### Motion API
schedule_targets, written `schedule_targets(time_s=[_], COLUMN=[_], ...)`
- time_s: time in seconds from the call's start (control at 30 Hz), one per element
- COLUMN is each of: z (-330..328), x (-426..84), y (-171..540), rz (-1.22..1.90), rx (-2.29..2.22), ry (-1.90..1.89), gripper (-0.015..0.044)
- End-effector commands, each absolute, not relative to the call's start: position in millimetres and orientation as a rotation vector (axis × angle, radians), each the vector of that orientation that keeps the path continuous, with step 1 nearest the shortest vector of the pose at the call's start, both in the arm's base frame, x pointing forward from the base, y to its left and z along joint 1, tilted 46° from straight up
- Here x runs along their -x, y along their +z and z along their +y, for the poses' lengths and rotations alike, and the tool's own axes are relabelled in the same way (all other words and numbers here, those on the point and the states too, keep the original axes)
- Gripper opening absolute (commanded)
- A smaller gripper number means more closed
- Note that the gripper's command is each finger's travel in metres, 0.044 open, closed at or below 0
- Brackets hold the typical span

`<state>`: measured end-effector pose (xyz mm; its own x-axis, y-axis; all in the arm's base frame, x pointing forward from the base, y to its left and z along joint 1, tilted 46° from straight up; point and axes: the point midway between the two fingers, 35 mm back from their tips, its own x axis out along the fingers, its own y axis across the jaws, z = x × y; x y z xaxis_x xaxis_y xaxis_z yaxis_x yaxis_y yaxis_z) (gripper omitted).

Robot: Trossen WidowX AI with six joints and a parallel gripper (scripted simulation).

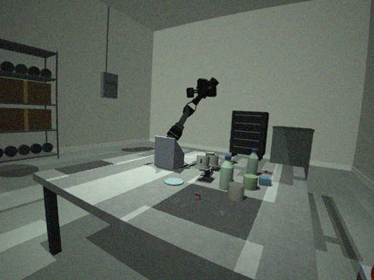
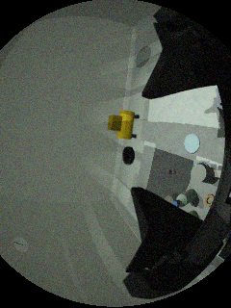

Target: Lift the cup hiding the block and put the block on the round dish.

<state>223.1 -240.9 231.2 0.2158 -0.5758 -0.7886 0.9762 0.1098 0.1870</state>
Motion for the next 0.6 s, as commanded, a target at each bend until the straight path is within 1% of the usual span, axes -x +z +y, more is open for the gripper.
schedule_targets(time_s=[0.0,0.57], z=[-235.7,-200.8], x=[-222.3,-211.2], y=[204.2,127.1], rz=[0.778,1.187], rx=[-0.772,-0.681], ry=[-1.164,-0.696], gripper=[0.044,0.044])
